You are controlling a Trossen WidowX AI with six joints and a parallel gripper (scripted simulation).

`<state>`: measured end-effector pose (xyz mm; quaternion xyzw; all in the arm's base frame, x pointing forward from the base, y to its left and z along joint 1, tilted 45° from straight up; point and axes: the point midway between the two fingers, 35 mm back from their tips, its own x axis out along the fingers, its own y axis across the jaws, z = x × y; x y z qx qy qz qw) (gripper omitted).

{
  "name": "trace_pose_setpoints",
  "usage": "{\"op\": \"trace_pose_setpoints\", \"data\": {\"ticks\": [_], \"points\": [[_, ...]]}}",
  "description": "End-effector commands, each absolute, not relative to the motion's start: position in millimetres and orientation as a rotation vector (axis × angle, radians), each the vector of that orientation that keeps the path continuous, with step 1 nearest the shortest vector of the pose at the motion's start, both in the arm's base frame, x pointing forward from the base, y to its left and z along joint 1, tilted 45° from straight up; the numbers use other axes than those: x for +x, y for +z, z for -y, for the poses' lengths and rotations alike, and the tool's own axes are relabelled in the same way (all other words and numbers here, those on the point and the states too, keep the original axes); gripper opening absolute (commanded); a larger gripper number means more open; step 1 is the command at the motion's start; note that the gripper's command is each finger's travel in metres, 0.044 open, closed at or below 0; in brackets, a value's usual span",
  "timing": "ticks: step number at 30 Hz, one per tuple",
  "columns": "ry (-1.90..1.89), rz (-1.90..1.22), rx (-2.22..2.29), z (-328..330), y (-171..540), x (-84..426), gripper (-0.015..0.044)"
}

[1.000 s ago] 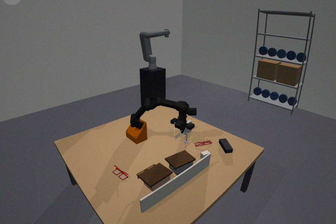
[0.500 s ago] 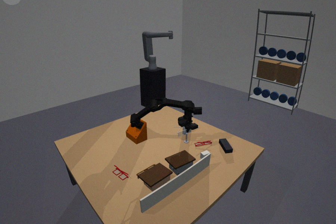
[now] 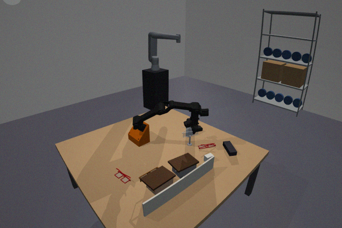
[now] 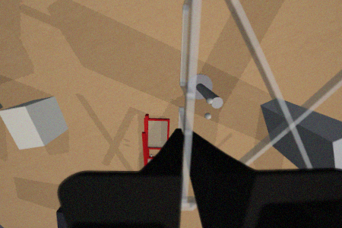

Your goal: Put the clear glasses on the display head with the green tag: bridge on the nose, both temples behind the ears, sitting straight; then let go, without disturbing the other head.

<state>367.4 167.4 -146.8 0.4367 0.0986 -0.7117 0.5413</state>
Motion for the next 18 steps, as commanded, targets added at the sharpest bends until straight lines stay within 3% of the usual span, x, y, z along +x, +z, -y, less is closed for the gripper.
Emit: {"op": "trace_pose_setpoints", "data": {"ticks": [1,18], "points": [[-1.704,-0.227,1.039,-166.5,-151.0,366.2,0.0],[-1.704,-0.227,1.039,-161.0,-157.2,366.5,0.0]]}}
